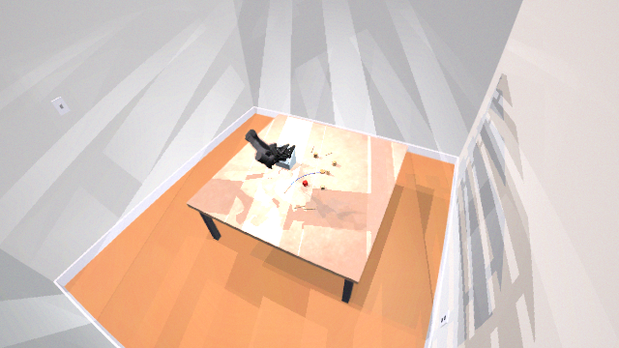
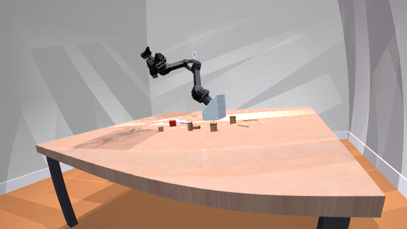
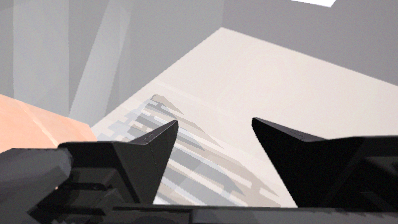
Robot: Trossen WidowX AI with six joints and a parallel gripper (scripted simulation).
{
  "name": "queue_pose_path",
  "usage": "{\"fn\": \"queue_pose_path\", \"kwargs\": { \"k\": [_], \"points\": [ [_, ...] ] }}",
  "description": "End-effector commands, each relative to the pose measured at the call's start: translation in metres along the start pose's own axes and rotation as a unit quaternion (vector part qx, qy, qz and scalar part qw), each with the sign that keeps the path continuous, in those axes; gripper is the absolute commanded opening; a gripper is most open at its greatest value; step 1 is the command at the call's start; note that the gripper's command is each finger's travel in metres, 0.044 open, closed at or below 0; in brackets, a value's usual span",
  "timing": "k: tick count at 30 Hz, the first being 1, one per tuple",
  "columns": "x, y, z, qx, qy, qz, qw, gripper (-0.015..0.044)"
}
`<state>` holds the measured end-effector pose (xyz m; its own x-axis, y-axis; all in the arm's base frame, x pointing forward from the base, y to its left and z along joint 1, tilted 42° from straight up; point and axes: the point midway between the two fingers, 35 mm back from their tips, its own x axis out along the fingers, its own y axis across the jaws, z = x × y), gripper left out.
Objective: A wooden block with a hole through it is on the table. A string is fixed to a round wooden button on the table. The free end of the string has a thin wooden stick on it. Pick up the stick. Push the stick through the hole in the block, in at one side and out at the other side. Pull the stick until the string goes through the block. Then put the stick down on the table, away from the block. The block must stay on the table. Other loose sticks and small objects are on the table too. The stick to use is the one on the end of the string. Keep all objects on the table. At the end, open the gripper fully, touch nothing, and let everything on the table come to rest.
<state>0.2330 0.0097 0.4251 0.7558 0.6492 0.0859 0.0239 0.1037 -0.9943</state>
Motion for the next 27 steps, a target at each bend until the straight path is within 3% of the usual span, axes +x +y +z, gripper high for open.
{"fn": "queue_pose_path", "kwargs": {
  "k": [1,5,13,20,27],
  "points": [
    [0.000,0.000,0.000,0.000,0.000,0.000,1.000,0.0426],
    [0.006,0.007,-0.022,0.048,0.036,-0.006,0.998,0.0440],
    [0.023,0.093,-0.122,0.267,0.250,0.044,0.929,0.0440],
    [0.008,0.205,-0.159,0.357,0.438,0.182,0.805,0.0440],
    [-0.043,0.298,-0.149,0.314,0.595,0.378,0.636,0.0440]
  ]
}}
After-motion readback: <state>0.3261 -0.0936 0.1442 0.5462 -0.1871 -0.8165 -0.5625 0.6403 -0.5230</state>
